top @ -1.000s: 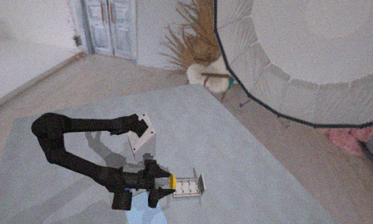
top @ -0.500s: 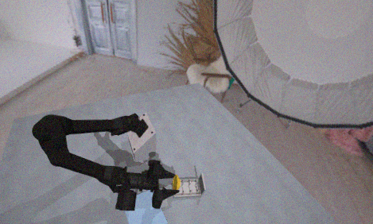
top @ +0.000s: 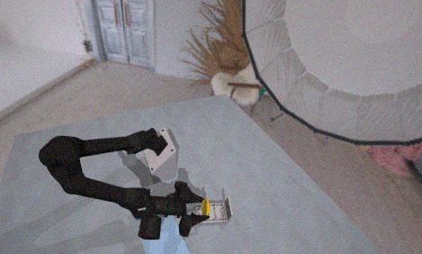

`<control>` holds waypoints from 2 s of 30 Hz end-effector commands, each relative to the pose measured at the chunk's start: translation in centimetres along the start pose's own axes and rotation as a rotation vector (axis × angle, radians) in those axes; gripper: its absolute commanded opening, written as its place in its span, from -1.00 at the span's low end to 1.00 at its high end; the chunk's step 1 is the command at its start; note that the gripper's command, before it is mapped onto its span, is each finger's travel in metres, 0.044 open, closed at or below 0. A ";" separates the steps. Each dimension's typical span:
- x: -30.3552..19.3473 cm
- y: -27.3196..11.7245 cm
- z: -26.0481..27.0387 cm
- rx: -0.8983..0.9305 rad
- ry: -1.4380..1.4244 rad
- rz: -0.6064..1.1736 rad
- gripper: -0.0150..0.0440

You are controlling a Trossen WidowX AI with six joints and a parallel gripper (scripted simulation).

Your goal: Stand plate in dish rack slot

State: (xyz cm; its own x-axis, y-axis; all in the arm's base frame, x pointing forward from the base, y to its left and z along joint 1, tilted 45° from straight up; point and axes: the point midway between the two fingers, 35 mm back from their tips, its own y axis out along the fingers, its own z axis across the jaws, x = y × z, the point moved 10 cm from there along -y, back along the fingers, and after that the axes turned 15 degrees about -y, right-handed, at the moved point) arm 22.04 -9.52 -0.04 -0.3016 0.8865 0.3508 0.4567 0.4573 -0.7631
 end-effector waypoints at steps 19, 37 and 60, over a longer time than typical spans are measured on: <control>-1.3 0.6 1.1 0.003 0.007 0.007 -0.49; -1.3 0.7 1.1 0.005 0.004 0.005 0.86; 8.2 -1.0 -6.1 0.046 0.096 0.009 0.86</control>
State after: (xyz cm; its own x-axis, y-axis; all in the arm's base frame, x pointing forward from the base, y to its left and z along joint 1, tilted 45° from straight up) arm 24.00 -2.63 6.57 -0.2600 0.8855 0.3850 0.4304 0.4632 -0.7747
